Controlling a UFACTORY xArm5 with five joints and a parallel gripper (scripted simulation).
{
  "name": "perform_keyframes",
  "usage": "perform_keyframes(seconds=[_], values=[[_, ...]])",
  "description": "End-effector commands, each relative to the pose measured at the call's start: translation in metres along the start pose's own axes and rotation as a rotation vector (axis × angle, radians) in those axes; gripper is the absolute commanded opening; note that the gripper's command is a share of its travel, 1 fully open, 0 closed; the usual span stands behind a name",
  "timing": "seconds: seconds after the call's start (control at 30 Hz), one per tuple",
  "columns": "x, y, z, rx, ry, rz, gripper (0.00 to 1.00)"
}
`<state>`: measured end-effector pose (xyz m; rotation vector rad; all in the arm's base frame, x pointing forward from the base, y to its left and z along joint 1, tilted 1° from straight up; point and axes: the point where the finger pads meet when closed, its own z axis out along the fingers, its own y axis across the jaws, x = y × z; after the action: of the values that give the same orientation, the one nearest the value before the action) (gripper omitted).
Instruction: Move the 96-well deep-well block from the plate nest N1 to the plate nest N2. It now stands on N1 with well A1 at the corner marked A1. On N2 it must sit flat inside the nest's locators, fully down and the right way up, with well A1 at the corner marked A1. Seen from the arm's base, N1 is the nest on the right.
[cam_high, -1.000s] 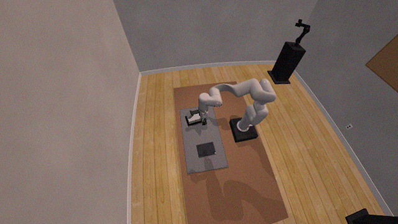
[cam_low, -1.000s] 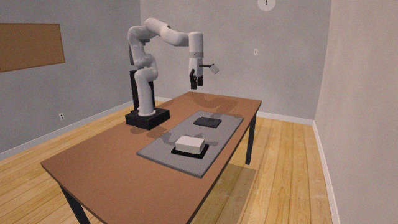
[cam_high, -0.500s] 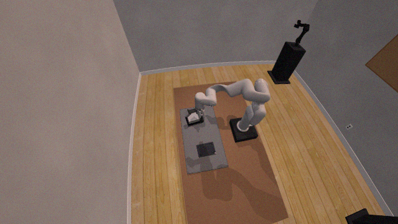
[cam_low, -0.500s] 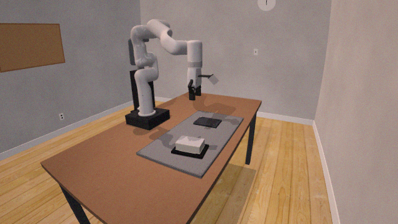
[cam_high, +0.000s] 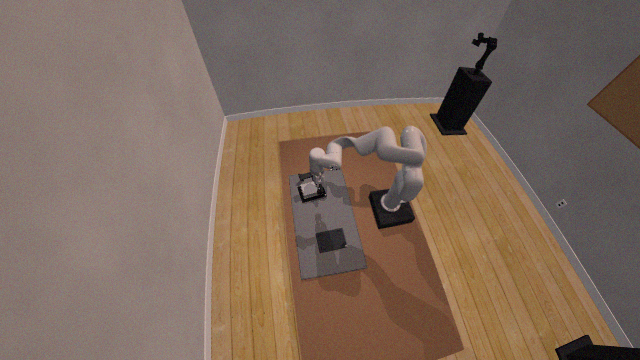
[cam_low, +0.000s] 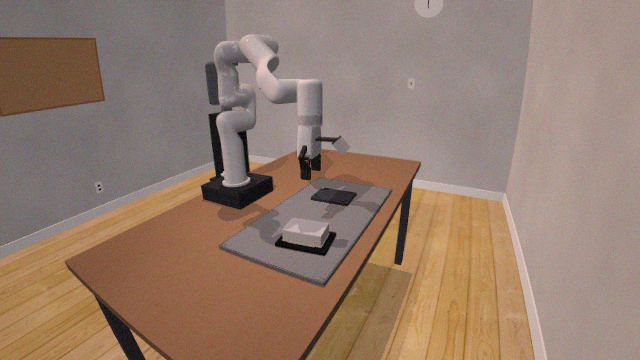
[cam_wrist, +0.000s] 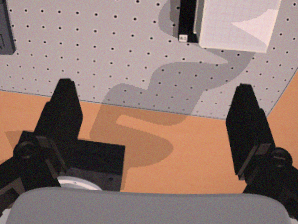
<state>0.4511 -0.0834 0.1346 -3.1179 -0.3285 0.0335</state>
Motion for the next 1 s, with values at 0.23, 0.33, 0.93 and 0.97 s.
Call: perform_keyframes(seconds=[0.23, 0.33, 0.93, 0.97], values=[[0.006, 0.041, 0.037, 0.001, 0.002, 0.000, 1.00], [0.007, 0.048, 0.044, 0.001, 0.002, 0.000, 1.00], [0.012, 0.089, 0.083, 0.003, 0.002, 0.000, 1.00], [0.012, 0.089, 0.083, 0.003, 0.002, 0.000, 1.00]])
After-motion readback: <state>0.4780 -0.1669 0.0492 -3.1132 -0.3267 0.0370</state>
